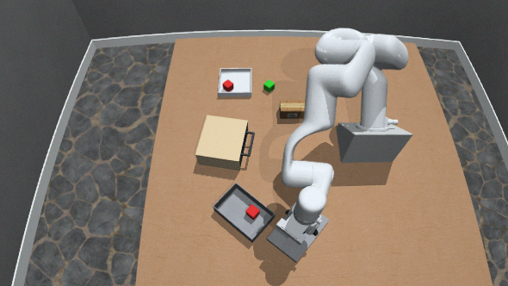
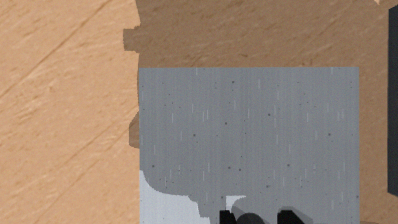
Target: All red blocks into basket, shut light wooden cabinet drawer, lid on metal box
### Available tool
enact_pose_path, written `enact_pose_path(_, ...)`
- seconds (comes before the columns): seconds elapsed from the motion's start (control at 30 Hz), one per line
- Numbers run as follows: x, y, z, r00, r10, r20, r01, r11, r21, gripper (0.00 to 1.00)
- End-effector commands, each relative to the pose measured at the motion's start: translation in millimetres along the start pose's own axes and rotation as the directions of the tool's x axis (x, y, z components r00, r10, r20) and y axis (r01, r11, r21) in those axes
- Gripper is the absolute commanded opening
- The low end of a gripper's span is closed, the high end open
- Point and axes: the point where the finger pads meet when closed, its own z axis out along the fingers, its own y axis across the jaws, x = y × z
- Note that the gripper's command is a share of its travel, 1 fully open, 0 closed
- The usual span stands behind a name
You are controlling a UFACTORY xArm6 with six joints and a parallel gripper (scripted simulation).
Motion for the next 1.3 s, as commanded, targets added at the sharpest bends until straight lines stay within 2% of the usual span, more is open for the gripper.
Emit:
enact_pose_path(0.0,2,0,-16,1.000,0.001,-0.005,-0.001,1.000,0.000,0.28)
enact_pose_path(0.17,2,0,-28,1.000,0.001,-0.005,-0.001,1.000,0.000,0.28)
enact_pose_path(0.63,1,0,-93,1.000,0.001,-0.005,-0.001,1.000,0.000,0.28)
enact_pose_path(0.7,1,0,-93,1.000,0.001,-0.005,-0.001,1.000,0.000,0.28)
enact_pose_path(1.03,1,0,-125,1.000,0.001,-0.005,-0.001,1.000,0.000,0.28)
enact_pose_path(1.27,1,0,-132,1.000,0.001,-0.005,-0.001,1.000,0.000,0.28)
